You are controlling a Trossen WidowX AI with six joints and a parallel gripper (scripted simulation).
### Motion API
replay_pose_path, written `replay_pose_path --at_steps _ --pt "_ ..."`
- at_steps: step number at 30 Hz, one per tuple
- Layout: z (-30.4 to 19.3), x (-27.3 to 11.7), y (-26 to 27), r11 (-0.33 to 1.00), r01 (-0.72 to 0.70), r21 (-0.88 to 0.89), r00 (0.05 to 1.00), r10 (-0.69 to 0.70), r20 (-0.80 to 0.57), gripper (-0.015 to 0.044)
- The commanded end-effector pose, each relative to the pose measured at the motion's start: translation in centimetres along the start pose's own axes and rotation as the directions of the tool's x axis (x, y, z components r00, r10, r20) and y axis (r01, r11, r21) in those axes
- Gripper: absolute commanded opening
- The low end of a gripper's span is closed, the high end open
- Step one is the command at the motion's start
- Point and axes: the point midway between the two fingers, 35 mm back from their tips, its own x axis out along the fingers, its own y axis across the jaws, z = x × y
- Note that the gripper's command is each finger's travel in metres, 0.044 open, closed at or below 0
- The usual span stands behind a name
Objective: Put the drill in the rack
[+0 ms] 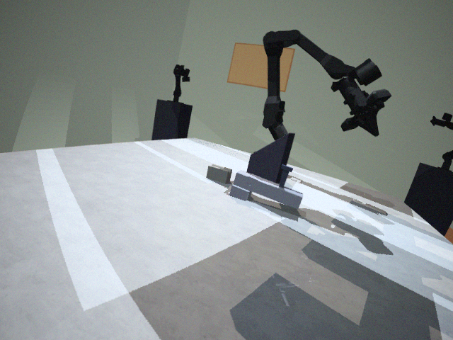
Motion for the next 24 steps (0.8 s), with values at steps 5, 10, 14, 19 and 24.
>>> replay_pose_path --at_steps 5,10,14,19,24 --pt "-12.4 1.8 -3.3 0.664 0.066 0.745 0.945 0.198 -0.260 0.0000" --pt "-19.0 1.8 -3.5 0.312 0.259 0.914 0.875 0.324 -0.359 0.0000" --pt "-23.9 1.4 -3.0 0.038 0.434 0.900 0.805 0.431 -0.406 0.0000" --pt "-29.2 0.5 -1.5 -0.222 0.624 0.750 0.713 0.553 -0.430 0.0000" --pt "-29.6 0.4 -1.4 -0.237 0.635 0.735 0.707 0.562 -0.430 0.0000"
